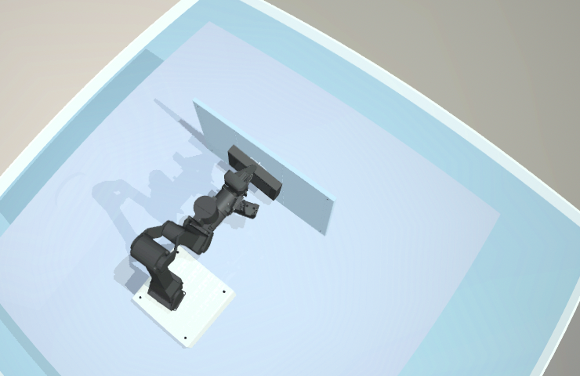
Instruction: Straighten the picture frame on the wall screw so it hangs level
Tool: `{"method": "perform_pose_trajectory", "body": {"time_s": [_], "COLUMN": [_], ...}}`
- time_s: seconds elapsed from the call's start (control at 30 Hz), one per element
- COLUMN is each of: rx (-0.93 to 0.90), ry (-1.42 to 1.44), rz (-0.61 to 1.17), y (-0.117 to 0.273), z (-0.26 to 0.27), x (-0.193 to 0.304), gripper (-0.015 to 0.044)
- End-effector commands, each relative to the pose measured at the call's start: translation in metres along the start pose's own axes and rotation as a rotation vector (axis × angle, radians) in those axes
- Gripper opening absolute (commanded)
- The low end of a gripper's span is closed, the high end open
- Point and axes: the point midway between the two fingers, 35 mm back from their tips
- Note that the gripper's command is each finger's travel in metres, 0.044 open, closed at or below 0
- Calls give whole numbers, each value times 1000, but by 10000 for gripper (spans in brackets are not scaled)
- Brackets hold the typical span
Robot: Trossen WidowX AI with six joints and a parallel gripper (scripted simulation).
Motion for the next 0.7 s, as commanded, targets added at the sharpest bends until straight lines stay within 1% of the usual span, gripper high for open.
{"method": "perform_pose_trajectory", "body": {"time_s": [0.0,0.07,0.1,0.13,0.67], "rx": [1,1,1,1,1], "ry": [4,4,4,4,4], "rz": [3,3,3,3,3], "y": [0,0,0,0,0], "z": [0,0,0,0,2], "x": [1,1,1,1,0], "gripper": [50,36,10,0,0]}}
Point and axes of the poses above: the point midway between the two fingers, 35 mm back from their tips, its own y axis back along the fingers, its own z axis across the jaws, x = y × z, and after that the axes turned 13 degrees about y, right-handed
